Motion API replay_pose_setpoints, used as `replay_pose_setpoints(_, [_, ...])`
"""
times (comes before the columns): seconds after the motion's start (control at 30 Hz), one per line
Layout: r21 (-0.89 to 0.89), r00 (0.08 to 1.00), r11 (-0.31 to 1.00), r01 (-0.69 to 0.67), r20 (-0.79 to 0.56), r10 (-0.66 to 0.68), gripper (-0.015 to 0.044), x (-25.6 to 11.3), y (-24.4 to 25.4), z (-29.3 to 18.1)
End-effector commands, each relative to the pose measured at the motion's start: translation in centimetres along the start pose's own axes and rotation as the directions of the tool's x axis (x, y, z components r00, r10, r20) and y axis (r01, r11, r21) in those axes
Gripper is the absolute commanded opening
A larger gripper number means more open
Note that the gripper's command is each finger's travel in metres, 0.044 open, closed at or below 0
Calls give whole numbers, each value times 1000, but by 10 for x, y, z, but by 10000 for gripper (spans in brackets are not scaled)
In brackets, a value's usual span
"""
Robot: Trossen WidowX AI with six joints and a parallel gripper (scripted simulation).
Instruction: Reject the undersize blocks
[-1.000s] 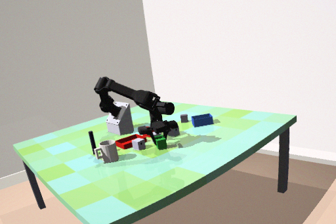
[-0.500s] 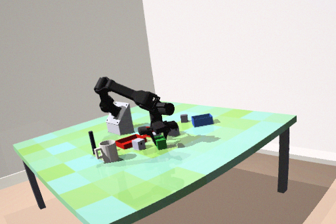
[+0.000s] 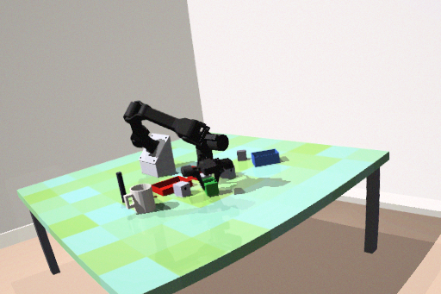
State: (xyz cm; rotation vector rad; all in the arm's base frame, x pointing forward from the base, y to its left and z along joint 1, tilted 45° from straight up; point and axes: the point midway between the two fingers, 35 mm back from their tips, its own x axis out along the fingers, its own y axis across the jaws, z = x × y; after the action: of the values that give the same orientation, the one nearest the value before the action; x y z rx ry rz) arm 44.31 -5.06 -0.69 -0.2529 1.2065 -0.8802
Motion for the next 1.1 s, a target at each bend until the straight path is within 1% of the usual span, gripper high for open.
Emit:
replay_pose_setpoints(0.0, [-2, 1000, 1000, 0, 9, 0, 0, -2, 2, 0])
replay_pose_setpoints(1.07, [-2, 1000, 1000, 0, 10, 0, 0, -3, 3, -1])
